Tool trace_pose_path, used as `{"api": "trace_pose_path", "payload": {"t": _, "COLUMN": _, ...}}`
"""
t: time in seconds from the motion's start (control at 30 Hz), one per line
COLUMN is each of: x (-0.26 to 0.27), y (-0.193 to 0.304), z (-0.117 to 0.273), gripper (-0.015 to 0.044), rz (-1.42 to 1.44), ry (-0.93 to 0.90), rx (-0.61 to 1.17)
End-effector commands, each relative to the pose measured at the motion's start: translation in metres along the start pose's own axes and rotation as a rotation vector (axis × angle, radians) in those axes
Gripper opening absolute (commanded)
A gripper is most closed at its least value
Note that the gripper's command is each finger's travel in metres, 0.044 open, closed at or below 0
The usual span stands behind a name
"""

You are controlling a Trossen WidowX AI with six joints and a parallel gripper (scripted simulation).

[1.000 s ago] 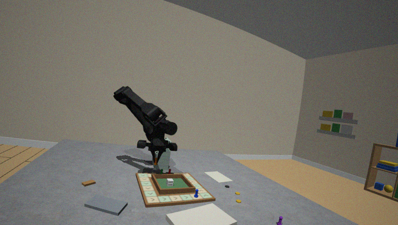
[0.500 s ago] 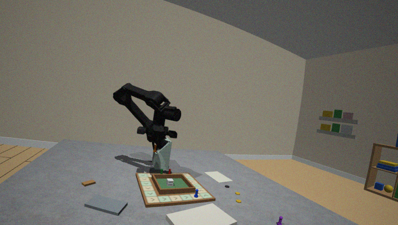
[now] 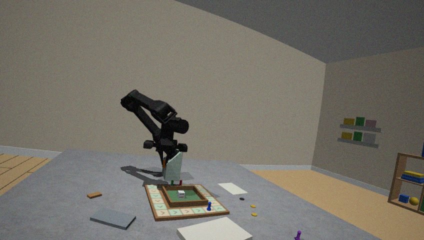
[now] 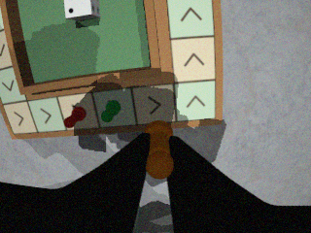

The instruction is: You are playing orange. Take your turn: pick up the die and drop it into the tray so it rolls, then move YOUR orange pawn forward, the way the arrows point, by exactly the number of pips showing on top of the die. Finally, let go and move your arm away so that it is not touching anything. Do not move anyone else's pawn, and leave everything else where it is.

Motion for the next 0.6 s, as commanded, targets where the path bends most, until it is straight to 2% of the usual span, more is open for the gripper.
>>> {"api": "trace_pose_path", "payload": {"t": 0.0, "x": -0.006, "y": -0.008, "z": -0.011, "gripper": 0.0000, "rz": 0.007, "ry": 0.003, "rx": -0.001}}
{"api": "trace_pose_path", "payload": {"t": 0.57, "x": -0.038, "y": -0.028, "z": -0.051, "gripper": 0.0000, "rz": 0.000, "ry": 0.037, "rx": 0.004}}
Point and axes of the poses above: the point midway between the two fingers, 35 mm back from their tips, its own z axis back along the fingers, its own x axis across the jaws, y = z × x, the point moved 2 cm from there along z, back along the fingers, and after that the axes turned 13 degrees about z, right-handed, at the moved point
